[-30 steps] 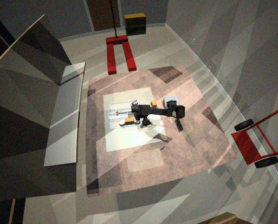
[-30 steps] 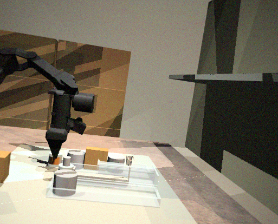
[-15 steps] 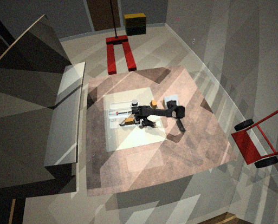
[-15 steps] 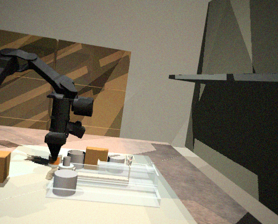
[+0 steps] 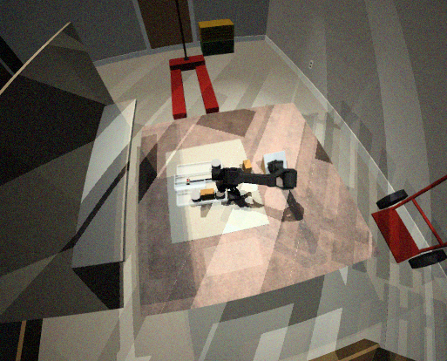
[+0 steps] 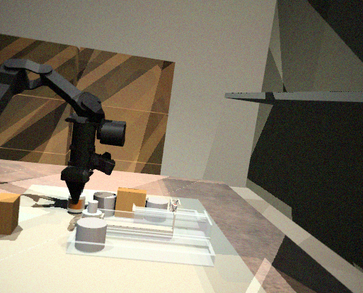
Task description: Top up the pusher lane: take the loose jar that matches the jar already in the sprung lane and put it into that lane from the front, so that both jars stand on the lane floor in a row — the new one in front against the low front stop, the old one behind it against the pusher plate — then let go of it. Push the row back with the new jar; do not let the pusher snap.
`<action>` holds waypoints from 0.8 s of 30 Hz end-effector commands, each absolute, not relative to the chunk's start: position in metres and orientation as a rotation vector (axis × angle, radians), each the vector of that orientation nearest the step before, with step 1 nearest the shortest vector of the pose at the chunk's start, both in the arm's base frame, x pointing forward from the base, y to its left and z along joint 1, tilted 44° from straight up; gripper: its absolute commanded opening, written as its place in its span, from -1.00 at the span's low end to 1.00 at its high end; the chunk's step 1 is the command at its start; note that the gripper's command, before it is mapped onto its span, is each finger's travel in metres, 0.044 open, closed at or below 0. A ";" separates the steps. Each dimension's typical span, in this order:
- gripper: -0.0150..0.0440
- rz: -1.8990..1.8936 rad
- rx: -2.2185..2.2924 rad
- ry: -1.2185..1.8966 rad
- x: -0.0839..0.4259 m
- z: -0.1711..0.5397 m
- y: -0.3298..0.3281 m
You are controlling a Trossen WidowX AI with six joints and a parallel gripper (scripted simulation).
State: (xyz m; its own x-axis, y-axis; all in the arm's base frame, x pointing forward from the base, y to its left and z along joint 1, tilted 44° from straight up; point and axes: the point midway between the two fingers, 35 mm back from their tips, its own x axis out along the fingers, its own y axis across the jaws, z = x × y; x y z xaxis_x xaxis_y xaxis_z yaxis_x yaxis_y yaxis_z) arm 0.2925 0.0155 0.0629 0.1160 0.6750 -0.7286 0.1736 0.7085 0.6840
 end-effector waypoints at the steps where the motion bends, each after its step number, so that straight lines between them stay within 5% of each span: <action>1: -0.49 0.385 0.762 1.439 0.292 0.069 0.002; 24: -0.49 0.450 0.730 1.447 0.289 0.117 -0.039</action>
